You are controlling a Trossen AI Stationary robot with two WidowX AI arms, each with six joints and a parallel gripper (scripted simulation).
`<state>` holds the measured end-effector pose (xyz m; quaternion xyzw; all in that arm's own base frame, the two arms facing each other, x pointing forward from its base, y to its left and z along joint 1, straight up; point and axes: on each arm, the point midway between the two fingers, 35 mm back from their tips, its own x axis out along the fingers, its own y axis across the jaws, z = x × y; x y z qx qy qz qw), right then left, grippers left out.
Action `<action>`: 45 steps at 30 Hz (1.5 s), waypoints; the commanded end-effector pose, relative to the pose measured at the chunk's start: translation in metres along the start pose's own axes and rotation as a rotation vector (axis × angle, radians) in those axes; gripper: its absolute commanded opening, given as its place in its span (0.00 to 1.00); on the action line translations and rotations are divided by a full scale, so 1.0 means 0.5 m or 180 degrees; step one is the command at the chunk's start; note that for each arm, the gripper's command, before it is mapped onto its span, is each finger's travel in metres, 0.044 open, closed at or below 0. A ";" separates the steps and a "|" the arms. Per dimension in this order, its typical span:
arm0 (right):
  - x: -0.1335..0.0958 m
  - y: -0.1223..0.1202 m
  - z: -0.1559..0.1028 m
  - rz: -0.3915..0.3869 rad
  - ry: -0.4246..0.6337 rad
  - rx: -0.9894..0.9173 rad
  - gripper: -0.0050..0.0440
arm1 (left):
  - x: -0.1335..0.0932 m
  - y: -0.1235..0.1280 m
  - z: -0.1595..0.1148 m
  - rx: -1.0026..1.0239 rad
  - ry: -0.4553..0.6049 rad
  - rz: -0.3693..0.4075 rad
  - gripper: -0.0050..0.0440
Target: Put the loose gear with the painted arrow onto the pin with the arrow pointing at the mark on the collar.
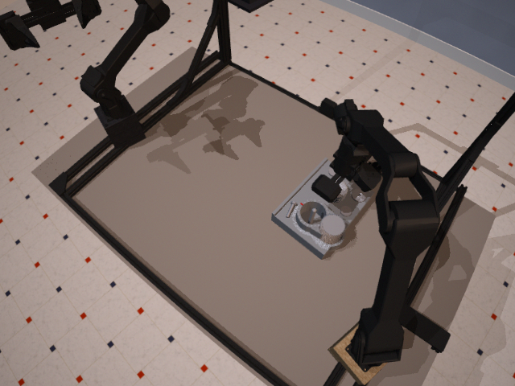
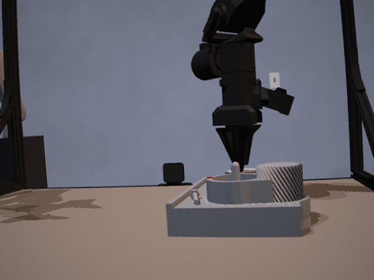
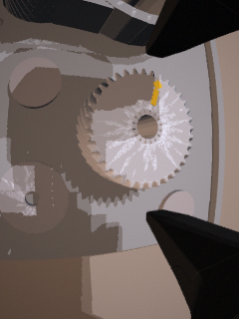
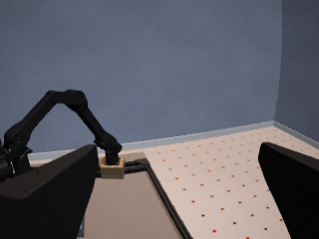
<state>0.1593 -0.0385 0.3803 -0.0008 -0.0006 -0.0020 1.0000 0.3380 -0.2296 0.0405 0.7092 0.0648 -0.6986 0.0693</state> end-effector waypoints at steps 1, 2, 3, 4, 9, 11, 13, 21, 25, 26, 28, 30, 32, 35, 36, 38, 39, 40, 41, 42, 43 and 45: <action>0.000 0.002 0.000 0.0012 0.0000 0.0007 0.92 | 0.020 -0.003 0.004 0.0004 -0.0046 -0.0025 0.92; 0.000 0.002 0.000 0.0012 0.0000 0.0007 0.92 | 0.023 -0.003 0.004 0.0004 -0.0046 -0.0025 0.92; 0.000 0.002 0.000 0.0012 0.0000 0.0007 0.92 | 0.026 -0.003 0.004 0.0004 -0.0046 -0.0025 0.92; 0.000 0.002 0.000 0.0012 0.0000 0.0007 0.92 | 0.029 -0.003 0.004 0.0004 -0.0046 -0.0025 0.92; 0.000 0.002 0.000 0.0012 0.0000 0.0007 0.92 | 0.037 -0.003 0.005 0.0004 -0.0046 -0.0025 0.92; 0.000 0.002 0.000 0.0012 0.0000 0.0007 0.92 | 0.037 -0.003 0.005 0.0004 -0.0046 -0.0025 0.86; 0.000 0.002 0.000 0.0012 0.0000 0.0007 0.92 | 0.037 -0.003 0.005 0.0004 -0.0046 -0.0025 0.83; 0.000 0.002 0.000 0.0012 0.0000 0.0007 0.92 | 0.037 -0.003 0.005 0.0004 -0.0046 -0.0025 0.75; 0.000 0.002 0.000 0.0012 0.0000 0.0007 0.92 | 0.037 -0.003 0.005 0.0004 -0.0046 -0.0025 0.69; 0.000 0.002 0.000 0.0012 0.0000 0.0007 0.92 | 0.037 -0.003 0.005 0.0004 -0.0046 -0.0025 0.68; 0.000 0.002 0.000 0.0012 0.0000 0.0007 0.92 | 0.037 -0.003 0.005 0.0004 -0.0046 -0.0025 0.65; 0.000 0.002 0.000 0.0012 0.0000 0.0007 0.92 | 0.037 -0.003 0.005 0.0004 -0.0046 -0.0025 0.65; 0.000 0.002 0.000 0.0012 0.0000 0.0007 0.92 | 0.037 -0.003 0.005 0.0004 -0.0046 -0.0025 0.65; 0.000 0.002 0.000 0.0012 0.0000 0.0007 0.92 | 0.036 -0.003 0.005 0.0004 -0.0046 -0.0025 0.60; 0.000 0.002 0.000 0.0012 0.0000 0.0007 0.92 | 0.031 -0.003 0.004 0.0004 -0.0046 -0.0025 0.55; 0.000 0.002 0.000 0.0012 0.0000 0.0007 0.92 | 0.013 -0.002 0.003 0.0004 -0.0046 -0.0025 0.46; 0.000 0.002 0.000 0.0012 0.0000 0.0007 0.92 | 0.002 -0.001 0.002 0.0004 -0.0046 -0.0025 0.41; 0.000 0.002 0.000 0.0012 0.0000 0.0007 0.92 | -0.008 -0.001 0.002 0.0004 -0.0046 -0.0025 0.36; 0.000 0.002 0.000 0.0012 0.0000 0.0007 0.92 | -0.018 -0.001 0.002 0.0004 -0.0046 -0.0025 0.31; 0.000 0.002 0.000 0.0012 0.0000 0.0007 0.92 | -0.029 -0.001 0.002 0.0004 -0.0046 -0.0025 0.26; 0.000 0.002 0.000 0.0012 0.0000 0.0007 0.92 | -0.039 -0.001 0.002 0.0004 -0.0046 -0.0025 0.21; 0.000 0.002 0.000 0.0012 0.0000 0.0007 0.92 | -0.060 -0.001 0.002 0.0004 -0.0046 -0.0025 0.11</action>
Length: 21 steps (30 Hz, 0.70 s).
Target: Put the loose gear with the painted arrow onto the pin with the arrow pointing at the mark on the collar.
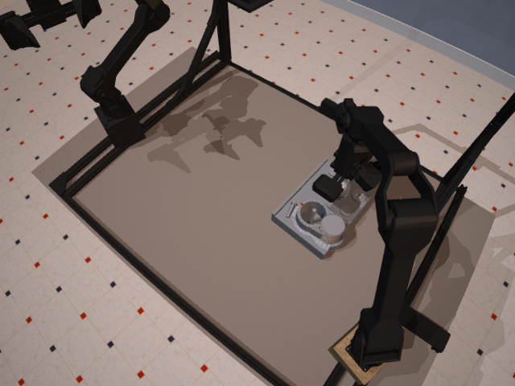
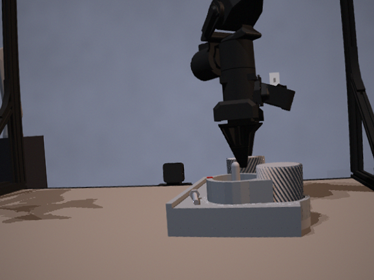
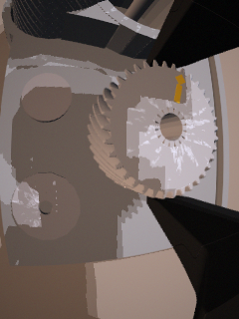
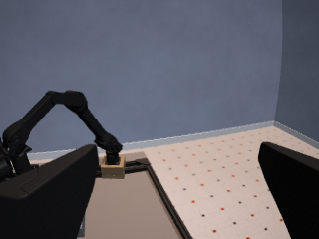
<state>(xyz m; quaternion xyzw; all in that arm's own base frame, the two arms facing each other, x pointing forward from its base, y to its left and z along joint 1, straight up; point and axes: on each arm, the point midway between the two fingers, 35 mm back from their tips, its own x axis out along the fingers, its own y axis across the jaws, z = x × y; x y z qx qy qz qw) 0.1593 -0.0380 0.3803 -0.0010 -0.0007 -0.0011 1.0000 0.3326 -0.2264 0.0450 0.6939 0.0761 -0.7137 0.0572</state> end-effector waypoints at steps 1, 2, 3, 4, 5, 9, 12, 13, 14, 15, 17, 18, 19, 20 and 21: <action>0.000 0.001 0.000 0.0006 0.0000 0.0008 0.92 | -0.061 0.004 -0.004 0.0001 0.0081 0.0093 0.10; 0.000 0.001 0.000 0.0006 0.0000 0.0008 0.92 | -0.069 0.004 -0.004 0.0001 0.0081 0.0093 0.10; 0.000 0.001 0.000 0.0006 0.0000 0.0008 0.92 | -0.069 0.004 -0.004 0.0001 0.0081 0.0093 0.10; 0.000 0.001 0.000 0.0006 0.0000 0.0008 0.92 | -0.069 0.004 -0.004 0.0001 0.0081 0.0093 0.10; 0.000 0.001 0.000 0.0006 0.0000 0.0008 0.92 | -0.074 0.003 -0.003 0.0001 0.0081 0.0093 0.10; 0.000 0.001 0.000 0.0006 0.0000 0.0008 0.92 | -0.076 0.003 -0.003 0.0001 0.0081 0.0093 0.10; 0.000 0.001 0.000 0.0006 0.0000 0.0008 0.92 | -0.076 0.003 -0.003 0.0001 0.0081 0.0093 0.10; 0.000 0.001 0.000 0.0006 0.0000 0.0008 0.92 | -0.076 0.003 -0.003 0.0001 0.0081 0.0093 0.10; 0.000 0.001 0.000 0.0006 0.0000 0.0008 0.92 | -0.076 0.003 -0.003 0.0001 0.0081 0.0093 0.10; 0.000 0.001 0.000 0.0006 0.0000 0.0008 0.92 | -0.076 0.003 -0.003 0.0001 0.0081 0.0093 0.10; 0.000 0.001 0.000 0.0006 0.0000 0.0008 0.92 | -0.076 0.003 -0.003 0.0001 0.0081 0.0093 0.10; 0.000 0.001 0.000 0.0006 0.0000 0.0008 0.92 | -0.076 0.003 -0.003 0.0001 0.0081 0.0093 0.10; 0.000 0.001 0.000 0.0006 0.0000 0.0008 0.92 | -0.076 0.003 -0.003 0.0001 0.0081 0.0093 0.10; 0.000 0.001 0.000 0.0006 0.0000 0.0008 0.92 | -0.076 0.003 -0.003 0.0001 0.0081 0.0093 0.10; 0.000 0.001 0.000 0.0006 0.0000 0.0008 0.92 | -0.076 0.003 -0.003 0.0001 0.0081 0.0093 0.10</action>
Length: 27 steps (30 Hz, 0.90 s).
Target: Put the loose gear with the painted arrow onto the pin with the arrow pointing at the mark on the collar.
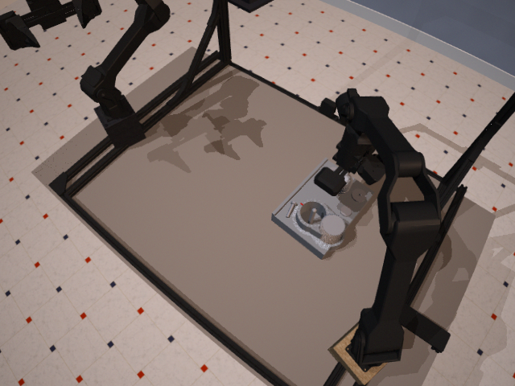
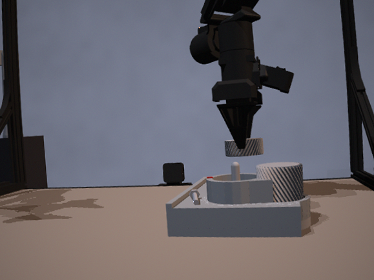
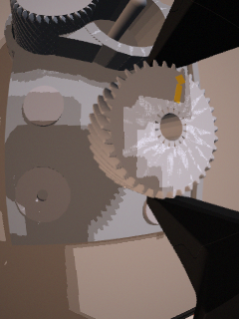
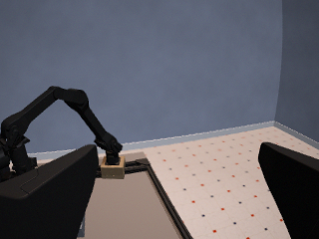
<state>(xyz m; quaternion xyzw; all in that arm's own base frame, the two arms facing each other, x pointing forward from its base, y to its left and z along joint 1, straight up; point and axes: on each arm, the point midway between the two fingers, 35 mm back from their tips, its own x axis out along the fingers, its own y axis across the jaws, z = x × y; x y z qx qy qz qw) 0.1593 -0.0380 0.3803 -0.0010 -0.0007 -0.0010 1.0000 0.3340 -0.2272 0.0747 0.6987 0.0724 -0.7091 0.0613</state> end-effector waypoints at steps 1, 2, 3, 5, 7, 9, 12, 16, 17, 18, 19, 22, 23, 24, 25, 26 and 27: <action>0.000 0.001 0.000 0.0006 0.0001 0.0009 0.92 | -0.016 0.003 -0.003 0.0002 0.0042 0.0054 0.10; 0.000 0.001 0.000 0.0006 0.0001 0.0009 0.92 | -0.016 0.003 -0.003 0.0002 0.0042 0.0054 0.10; 0.000 0.001 0.000 0.0006 0.0001 0.0009 0.92 | -0.016 0.003 -0.003 0.0002 0.0042 0.0054 0.10; 0.000 0.001 0.000 0.0006 0.0001 0.0009 0.92 | -0.016 0.003 -0.003 0.0002 0.0042 0.0054 0.10; 0.000 0.001 0.000 0.0006 0.0001 0.0009 0.92 | -0.017 -0.004 -0.004 -0.0008 0.0042 0.0054 0.10; 0.000 0.001 0.000 0.0006 0.0001 0.0009 0.92 | -0.018 -0.024 -0.007 -0.0034 0.0042 0.0054 0.10; 0.000 0.001 0.000 0.0006 0.0001 0.0009 0.92 | -0.018 -0.056 -0.011 -0.0078 0.0041 0.0055 0.10; 0.000 0.001 0.000 0.0006 0.0001 0.0009 0.92 | -0.019 -0.088 -0.013 -0.0122 0.0041 0.0055 0.10; 0.000 0.001 0.000 0.0006 0.0001 0.0009 0.92 | -0.019 -0.088 -0.013 -0.0122 0.0041 0.0055 0.10; 0.000 0.001 0.000 0.0006 0.0001 0.0009 0.92 | -0.018 -0.099 -0.013 -0.0137 0.0041 0.0055 0.10; 0.000 0.001 0.000 0.0006 0.0001 0.0009 0.92 | -0.018 -0.110 -0.013 -0.0152 0.0041 0.0055 0.10; 0.000 0.001 0.000 0.0006 0.0001 0.0009 0.92 | -0.017 -0.143 -0.012 -0.0197 0.0040 0.0056 0.10; 0.000 0.001 0.000 0.0006 0.0001 0.0009 0.92 | -0.016 -0.153 -0.011 -0.0212 0.0040 0.0056 0.10; 0.000 0.001 0.000 0.0006 0.0001 0.0009 0.92 | -0.016 -0.164 -0.010 -0.0227 0.0040 0.0056 0.10; 0.000 0.001 0.000 0.0006 0.0001 0.0009 0.92 | -0.015 -0.175 -0.008 -0.0242 0.0040 0.0056 0.10; 0.000 0.001 0.000 0.0006 0.0001 0.0009 0.92 | -0.014 -0.186 -0.007 -0.0257 0.0040 0.0056 0.10; 0.000 0.001 0.000 0.0006 0.0001 0.0009 0.92 | -0.014 -0.194 -0.006 -0.0269 0.0040 0.0056 0.10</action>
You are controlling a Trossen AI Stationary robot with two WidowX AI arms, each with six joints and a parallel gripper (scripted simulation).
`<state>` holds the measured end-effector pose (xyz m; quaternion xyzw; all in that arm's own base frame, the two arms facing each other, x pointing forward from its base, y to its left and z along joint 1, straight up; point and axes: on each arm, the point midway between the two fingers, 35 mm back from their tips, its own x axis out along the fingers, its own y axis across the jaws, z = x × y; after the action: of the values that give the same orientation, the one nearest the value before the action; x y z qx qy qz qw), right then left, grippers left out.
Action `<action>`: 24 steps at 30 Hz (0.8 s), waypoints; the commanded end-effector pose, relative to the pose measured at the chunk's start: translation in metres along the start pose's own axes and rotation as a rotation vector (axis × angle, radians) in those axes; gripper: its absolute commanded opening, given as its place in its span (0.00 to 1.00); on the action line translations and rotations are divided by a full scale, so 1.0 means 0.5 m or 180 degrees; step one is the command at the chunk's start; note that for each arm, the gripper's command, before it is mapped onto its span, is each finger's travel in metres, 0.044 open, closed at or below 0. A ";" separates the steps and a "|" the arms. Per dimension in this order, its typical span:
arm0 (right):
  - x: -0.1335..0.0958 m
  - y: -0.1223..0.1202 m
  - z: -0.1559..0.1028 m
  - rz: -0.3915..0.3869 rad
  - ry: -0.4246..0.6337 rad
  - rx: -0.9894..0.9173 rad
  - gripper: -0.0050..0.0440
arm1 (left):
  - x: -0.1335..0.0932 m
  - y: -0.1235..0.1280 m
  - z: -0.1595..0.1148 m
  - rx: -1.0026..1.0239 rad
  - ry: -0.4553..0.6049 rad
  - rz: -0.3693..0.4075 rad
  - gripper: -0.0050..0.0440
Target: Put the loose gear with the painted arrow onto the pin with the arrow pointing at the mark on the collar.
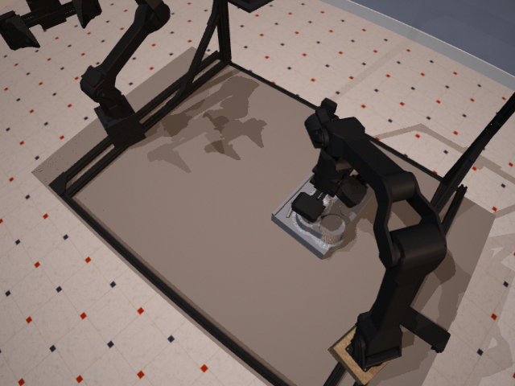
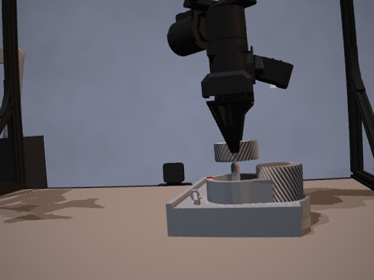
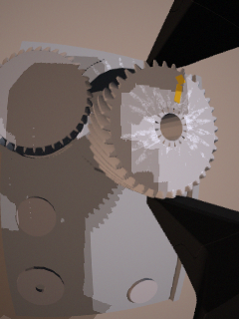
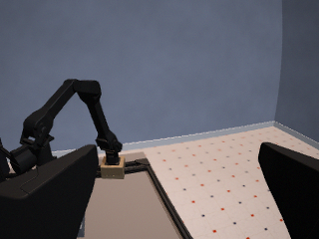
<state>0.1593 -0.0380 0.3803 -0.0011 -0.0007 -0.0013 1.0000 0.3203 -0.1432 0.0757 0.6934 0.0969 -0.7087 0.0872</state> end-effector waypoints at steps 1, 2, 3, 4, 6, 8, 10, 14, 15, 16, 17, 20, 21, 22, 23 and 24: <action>0.000 0.001 0.000 0.0008 0.0001 0.0009 0.92 | -0.014 -0.029 -0.002 -0.0047 0.0062 0.0053 0.10; 0.000 0.001 0.000 0.0008 0.0001 0.0009 0.92 | -0.014 -0.031 -0.002 -0.0050 0.0062 0.0053 0.10; 0.000 0.001 0.000 0.0008 0.0001 0.0009 0.92 | -0.014 -0.031 -0.002 -0.0050 0.0062 0.0053 0.10; 0.000 0.001 0.000 0.0008 0.0001 0.0009 0.92 | -0.014 -0.031 -0.002 -0.0050 0.0062 0.0053 0.10; 0.000 0.001 0.000 0.0008 0.0001 0.0009 0.92 | -0.014 -0.031 -0.002 -0.0050 0.0062 0.0053 0.10; 0.000 0.001 0.000 0.0008 0.0001 0.0009 0.92 | -0.013 -0.031 -0.002 -0.0050 0.0062 0.0053 0.10; 0.000 0.001 0.000 0.0008 0.0001 0.0009 0.92 | -0.009 -0.030 -0.002 -0.0050 0.0062 0.0053 0.10; 0.000 0.001 0.000 0.0008 0.0001 0.0009 0.92 | 0.004 -0.030 -0.002 -0.0050 0.0062 0.0053 0.10; 0.000 0.001 0.000 0.0008 0.0001 0.0009 0.92 | 0.007 -0.030 -0.002 -0.0050 0.0062 0.0053 0.10; 0.000 0.001 0.000 0.0008 0.0001 0.0009 0.92 | 0.010 -0.030 -0.002 -0.0050 0.0062 0.0053 0.10; 0.000 0.001 0.000 0.0008 0.0001 0.0009 0.92 | 0.011 -0.030 -0.002 -0.0050 0.0062 0.0053 0.10; 0.000 0.001 0.000 0.0008 0.0001 0.0009 0.92 | 0.014 -0.030 -0.002 -0.0050 0.0062 0.0053 0.10; 0.000 0.001 0.000 0.0008 0.0001 0.0009 0.92 | 0.016 -0.030 -0.002 -0.0050 0.0062 0.0053 0.10; 0.000 0.001 0.000 0.0008 0.0001 0.0009 0.92 | 0.017 -0.030 -0.002 -0.0050 0.0062 0.0053 0.10; 0.000 0.001 0.000 0.0008 0.0001 0.0009 0.92 | 0.017 -0.030 -0.002 -0.0050 0.0062 0.0053 0.10; 0.000 0.001 0.000 0.0008 0.0001 0.0009 0.92 | 0.017 -0.030 -0.002 -0.0050 0.0062 0.0053 0.10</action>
<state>0.1593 -0.0379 0.3803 -0.0011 -0.0007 -0.0012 1.0000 0.3176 -0.1282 0.0669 0.6996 0.0990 -0.7008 0.0979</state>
